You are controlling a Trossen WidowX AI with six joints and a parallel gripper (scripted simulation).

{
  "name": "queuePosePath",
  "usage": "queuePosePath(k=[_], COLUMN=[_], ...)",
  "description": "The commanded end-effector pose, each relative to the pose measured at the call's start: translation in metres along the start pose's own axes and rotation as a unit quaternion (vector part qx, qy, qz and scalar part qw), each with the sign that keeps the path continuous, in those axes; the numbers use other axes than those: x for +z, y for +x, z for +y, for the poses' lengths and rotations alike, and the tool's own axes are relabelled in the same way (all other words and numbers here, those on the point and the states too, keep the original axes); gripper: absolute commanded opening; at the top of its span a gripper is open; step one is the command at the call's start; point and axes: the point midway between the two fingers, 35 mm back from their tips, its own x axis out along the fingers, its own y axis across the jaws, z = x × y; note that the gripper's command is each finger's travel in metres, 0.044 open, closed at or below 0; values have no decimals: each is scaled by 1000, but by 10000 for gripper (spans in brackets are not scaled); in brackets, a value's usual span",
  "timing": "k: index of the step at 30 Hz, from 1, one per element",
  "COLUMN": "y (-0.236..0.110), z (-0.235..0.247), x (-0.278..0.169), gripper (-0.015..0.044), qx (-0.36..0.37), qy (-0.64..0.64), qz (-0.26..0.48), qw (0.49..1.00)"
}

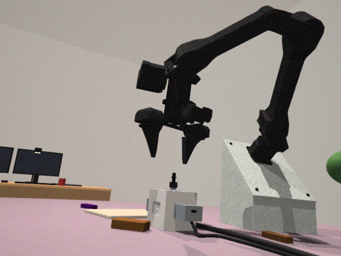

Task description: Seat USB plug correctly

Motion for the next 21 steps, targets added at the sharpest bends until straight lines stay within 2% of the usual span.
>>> queuePosePath(k=[1, 21], y=[4, 14], z=[1, 0], x=[17, 18], gripper=[440, 440], qx=[21, 21], qy=[10, 10], qz=[-13, -13], qw=[1000, 1000])
